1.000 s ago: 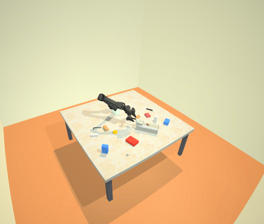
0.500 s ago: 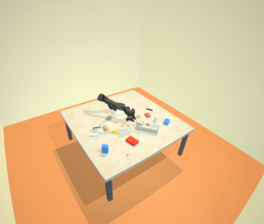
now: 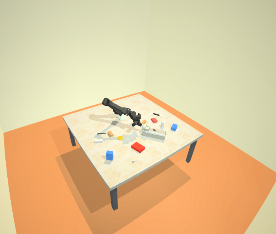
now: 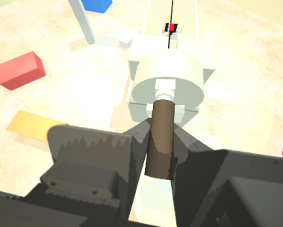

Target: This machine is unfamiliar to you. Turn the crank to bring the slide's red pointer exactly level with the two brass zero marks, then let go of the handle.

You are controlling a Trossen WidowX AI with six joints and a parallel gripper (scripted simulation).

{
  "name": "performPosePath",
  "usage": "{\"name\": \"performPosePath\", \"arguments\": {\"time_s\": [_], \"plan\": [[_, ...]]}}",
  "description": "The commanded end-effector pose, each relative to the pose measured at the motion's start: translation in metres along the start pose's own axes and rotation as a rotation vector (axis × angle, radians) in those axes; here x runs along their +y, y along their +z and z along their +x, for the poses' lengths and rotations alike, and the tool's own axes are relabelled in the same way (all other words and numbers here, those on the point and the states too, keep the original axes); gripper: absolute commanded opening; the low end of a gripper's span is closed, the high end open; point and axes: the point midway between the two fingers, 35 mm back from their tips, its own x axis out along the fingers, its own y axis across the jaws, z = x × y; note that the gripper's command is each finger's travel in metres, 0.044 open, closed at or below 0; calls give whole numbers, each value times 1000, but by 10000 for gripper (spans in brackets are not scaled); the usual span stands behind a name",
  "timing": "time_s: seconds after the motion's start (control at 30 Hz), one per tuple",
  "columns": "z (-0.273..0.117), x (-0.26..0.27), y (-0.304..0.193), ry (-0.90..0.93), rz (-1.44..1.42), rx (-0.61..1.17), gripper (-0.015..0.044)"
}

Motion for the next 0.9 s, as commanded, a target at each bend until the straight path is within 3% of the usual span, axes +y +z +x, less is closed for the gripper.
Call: {"name": "performPosePath", "arguments": {"time_s": [0.0,0.87], "plan": [[0,0,0,2,-3,-2,0],[3,12,-3,2,-3,-2,0]]}}
